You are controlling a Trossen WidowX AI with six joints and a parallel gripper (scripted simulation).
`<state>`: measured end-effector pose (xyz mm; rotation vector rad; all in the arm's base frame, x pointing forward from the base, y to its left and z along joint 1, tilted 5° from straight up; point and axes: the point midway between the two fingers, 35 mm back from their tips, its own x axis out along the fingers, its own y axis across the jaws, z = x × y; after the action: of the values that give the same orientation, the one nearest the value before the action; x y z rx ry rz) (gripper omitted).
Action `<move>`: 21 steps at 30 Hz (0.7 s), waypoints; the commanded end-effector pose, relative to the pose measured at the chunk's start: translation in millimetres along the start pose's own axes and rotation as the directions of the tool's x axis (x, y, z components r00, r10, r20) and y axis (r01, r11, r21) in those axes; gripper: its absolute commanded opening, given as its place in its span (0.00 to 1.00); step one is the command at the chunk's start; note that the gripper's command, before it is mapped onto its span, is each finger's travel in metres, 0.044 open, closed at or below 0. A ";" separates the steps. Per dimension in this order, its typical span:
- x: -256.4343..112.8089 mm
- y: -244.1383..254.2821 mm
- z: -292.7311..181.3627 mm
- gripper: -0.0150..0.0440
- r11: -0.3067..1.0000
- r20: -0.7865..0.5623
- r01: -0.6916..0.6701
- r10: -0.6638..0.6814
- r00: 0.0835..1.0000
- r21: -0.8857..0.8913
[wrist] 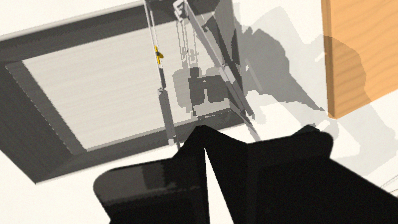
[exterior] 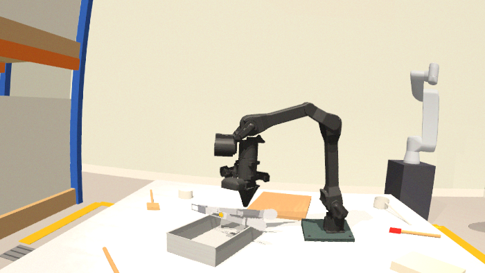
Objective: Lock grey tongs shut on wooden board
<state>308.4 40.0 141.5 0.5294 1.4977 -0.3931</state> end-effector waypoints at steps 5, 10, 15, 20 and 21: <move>-63.5 1.4 2.5 0.36 1.000 0.033 -0.027 0.027 0.999 0.005; -96.0 -2.4 -1.9 0.58 0.999 0.046 -0.038 0.037 0.998 0.008; -89.4 -0.5 -0.3 0.80 0.999 0.057 -0.045 0.044 0.997 0.008; -87.9 -0.4 -0.1 1.00 0.999 0.053 -0.041 0.041 0.998 0.008; -86.0 0.0 2.0 1.00 0.999 0.052 -0.040 0.040 0.998 0.001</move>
<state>304.1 33.0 229.2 0.5522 1.4322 -0.3791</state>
